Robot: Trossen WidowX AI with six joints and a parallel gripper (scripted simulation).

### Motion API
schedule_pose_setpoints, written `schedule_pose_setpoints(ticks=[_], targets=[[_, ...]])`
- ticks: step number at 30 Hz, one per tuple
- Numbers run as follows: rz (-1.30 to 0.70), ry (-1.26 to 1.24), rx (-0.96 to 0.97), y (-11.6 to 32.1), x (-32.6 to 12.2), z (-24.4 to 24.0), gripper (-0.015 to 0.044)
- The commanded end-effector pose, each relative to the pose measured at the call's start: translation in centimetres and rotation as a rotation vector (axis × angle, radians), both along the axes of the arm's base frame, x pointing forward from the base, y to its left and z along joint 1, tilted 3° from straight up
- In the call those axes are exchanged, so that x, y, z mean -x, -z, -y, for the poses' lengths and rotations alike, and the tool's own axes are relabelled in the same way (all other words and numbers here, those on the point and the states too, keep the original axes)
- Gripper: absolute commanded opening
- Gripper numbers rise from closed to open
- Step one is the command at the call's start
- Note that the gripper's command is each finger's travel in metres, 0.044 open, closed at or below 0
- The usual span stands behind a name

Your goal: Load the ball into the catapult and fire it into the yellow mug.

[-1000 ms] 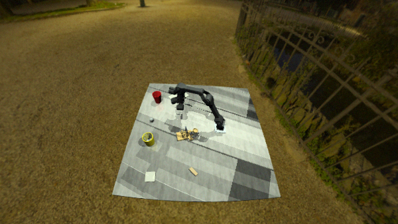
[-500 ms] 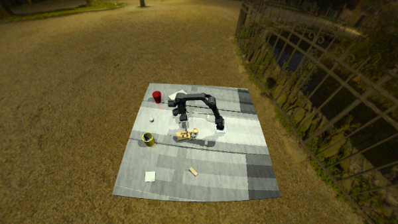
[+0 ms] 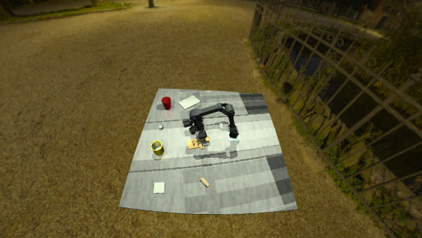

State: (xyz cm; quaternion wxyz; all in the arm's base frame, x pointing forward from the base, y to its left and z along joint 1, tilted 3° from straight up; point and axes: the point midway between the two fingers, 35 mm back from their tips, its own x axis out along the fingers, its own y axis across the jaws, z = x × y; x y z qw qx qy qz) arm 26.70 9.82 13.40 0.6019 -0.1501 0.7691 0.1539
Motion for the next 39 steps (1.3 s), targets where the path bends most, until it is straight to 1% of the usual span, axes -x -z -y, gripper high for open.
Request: schedule_pose_setpoints(ticks=[1,6,27,34,39], targets=[[-0.020,-0.023,0.025,0.2,2.0,-0.7,0.0000],[-0.042,-0.049,0.044,0.6,3.9,-1.3,0.0000],[-0.042,-0.049,0.044,3.5,3.8,-1.5,0.0000],[-0.039,-0.053,0.037,3.1,3.7,-1.6,0.0000],[-0.039,-0.053,0.037,3.1,3.7,-1.6,0.0131]])
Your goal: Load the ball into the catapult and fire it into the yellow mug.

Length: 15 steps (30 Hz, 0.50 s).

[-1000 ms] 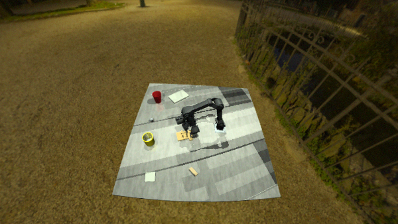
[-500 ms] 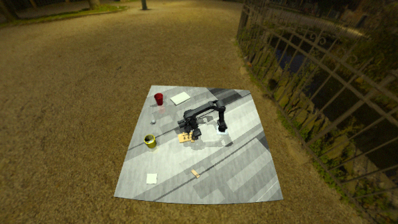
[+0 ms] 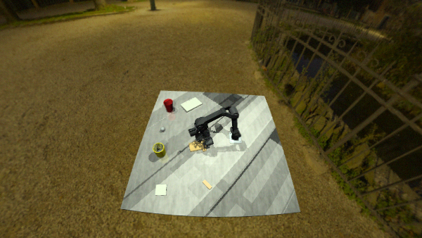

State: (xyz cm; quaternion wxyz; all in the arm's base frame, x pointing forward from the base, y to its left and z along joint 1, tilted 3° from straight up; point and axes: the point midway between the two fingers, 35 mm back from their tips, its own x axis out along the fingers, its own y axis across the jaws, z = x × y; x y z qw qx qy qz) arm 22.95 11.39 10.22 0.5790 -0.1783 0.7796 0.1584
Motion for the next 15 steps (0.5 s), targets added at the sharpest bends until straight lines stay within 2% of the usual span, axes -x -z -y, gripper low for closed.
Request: schedule_pose_setpoints(ticks=[1,6,11,12,15], targets=[[0.001,0.000,-0.001,-0.1,0.0,0.0,0.0157],[0.020,0.001,-0.009,-0.8,-0.1,0.0,0.0289],[0.159,0.007,-0.074,-6.4,0.1,0.3,0.0420],[0.189,0.008,-0.087,-7.5,0.3,0.5,0.0440],[0.269,0.012,-0.123,-10.6,1.1,1.0,0.0440]])
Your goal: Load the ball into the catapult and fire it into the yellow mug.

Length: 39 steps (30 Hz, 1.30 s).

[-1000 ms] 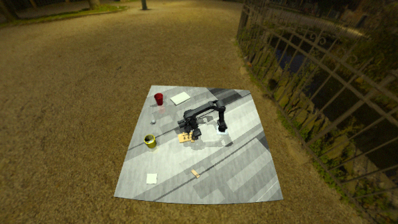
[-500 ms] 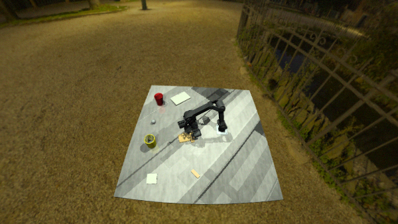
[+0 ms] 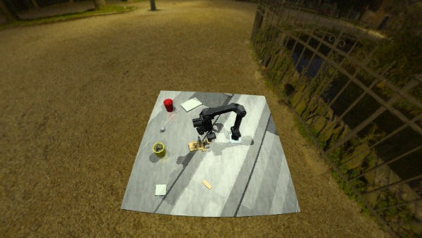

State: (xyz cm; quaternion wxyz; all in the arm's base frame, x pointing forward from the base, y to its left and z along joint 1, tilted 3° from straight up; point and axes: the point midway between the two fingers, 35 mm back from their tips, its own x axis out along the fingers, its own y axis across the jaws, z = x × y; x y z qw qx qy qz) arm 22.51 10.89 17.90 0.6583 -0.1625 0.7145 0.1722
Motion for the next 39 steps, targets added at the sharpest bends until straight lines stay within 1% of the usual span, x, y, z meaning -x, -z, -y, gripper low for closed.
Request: schedule_pose_setpoints(ticks=[1,2,4,10,19,29,32,39], targets=[[0.094,0.002,-0.040,-3.5,0.8,0.6,0.0440],[0.035,0.002,-0.016,-1.1,0.1,0.1,0.0440],[0.076,0.009,-0.035,-1.3,-1.2,-0.5,0.0440],[0.263,0.040,-0.124,-2.5,-6.8,-3.1,0.0440],[0.537,0.086,-0.269,-5.7,-14.8,-6.8,0.0440],[0.833,0.134,-0.445,-11.0,-22.4,-10.3,0.0440],[0.876,0.140,-0.473,-11.9,-23.4,-10.8,0.0440],[0.876,0.140,-0.473,-11.9,-23.4,-10.8,0.0440]])
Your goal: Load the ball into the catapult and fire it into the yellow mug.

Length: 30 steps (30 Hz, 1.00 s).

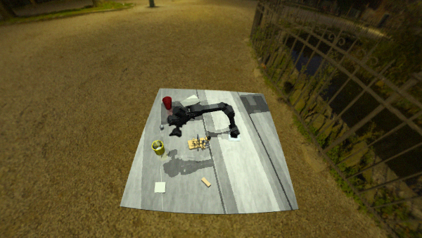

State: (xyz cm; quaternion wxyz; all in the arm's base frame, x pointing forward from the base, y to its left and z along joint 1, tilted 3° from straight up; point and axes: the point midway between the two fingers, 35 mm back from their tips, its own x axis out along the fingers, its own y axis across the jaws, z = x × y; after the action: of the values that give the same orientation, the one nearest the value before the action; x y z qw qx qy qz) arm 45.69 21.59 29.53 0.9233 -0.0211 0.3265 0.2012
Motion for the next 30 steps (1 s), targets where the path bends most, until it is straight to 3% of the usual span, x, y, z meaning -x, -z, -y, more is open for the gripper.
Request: schedule_pose_setpoints(ticks=[1,12,28,30], targets=[[0.009,0.004,-0.008,-0.32,-0.19,-0.07,0.0440],[0.009,0.004,-0.008,-0.32,-0.19,-0.07,0.0440],[0.009,0.004,-0.008,-0.32,-0.19,-0.07,0.0020],[0.009,0.004,-0.008,-0.32,-0.19,-0.07,0.0000]])
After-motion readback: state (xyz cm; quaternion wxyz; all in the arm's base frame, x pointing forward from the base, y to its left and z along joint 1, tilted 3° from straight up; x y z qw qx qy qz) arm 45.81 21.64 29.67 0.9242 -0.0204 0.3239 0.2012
